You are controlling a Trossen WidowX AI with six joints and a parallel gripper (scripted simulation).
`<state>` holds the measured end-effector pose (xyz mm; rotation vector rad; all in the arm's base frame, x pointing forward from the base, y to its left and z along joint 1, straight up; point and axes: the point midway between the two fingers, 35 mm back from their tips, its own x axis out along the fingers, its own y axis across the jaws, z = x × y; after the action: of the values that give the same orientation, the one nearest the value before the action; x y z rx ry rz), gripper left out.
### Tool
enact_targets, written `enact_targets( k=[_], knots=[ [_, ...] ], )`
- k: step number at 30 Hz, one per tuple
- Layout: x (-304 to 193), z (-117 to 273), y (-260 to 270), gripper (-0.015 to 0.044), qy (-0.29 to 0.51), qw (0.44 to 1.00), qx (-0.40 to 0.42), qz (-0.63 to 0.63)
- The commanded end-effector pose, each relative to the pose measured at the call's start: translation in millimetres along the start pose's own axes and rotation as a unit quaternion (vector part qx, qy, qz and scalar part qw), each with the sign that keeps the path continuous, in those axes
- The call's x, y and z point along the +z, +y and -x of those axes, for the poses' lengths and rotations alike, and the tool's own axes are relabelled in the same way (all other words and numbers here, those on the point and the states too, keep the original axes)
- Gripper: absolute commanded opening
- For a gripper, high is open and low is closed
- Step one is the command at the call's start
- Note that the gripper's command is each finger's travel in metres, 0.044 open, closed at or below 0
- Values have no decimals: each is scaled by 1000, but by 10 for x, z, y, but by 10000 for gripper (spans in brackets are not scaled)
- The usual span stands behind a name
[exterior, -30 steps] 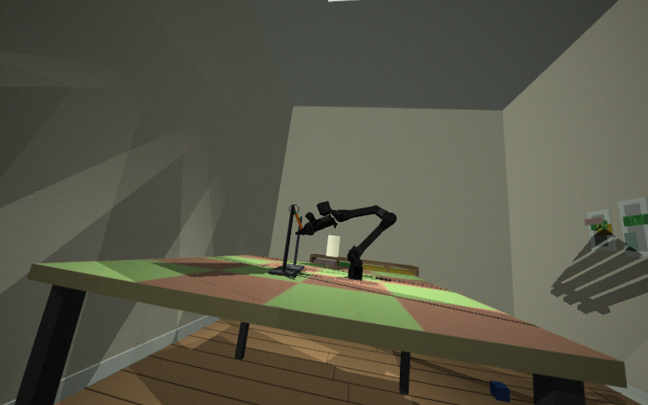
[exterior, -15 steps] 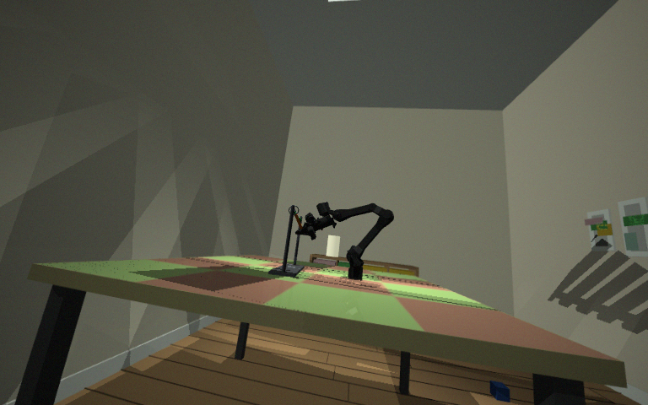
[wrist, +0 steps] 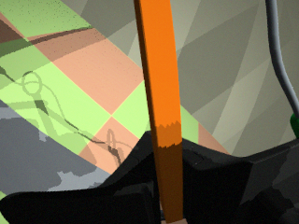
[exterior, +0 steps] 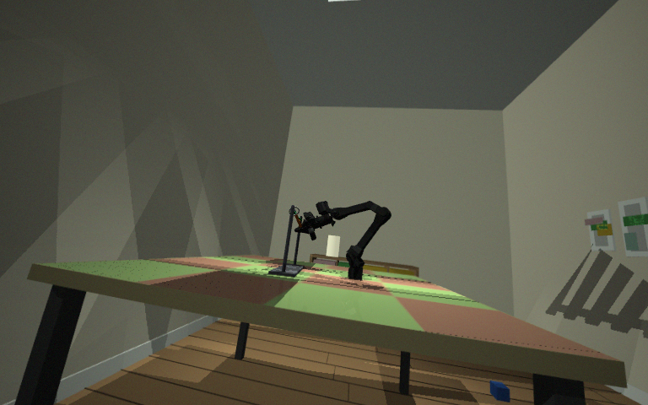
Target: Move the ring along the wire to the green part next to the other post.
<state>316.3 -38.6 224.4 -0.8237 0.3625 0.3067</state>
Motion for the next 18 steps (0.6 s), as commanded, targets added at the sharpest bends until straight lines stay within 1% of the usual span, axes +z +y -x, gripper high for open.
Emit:
enact_targets(
  k=[1, 11, 18],
  knots=[
    [31, 10, -56, -150, -6, 1000, -1, 30],
    [6, 12, 22, -150, -8, 999, -1, 36],
    [-12, 15, 215, -150, -7, 1000, -3, -15]
  ],
)
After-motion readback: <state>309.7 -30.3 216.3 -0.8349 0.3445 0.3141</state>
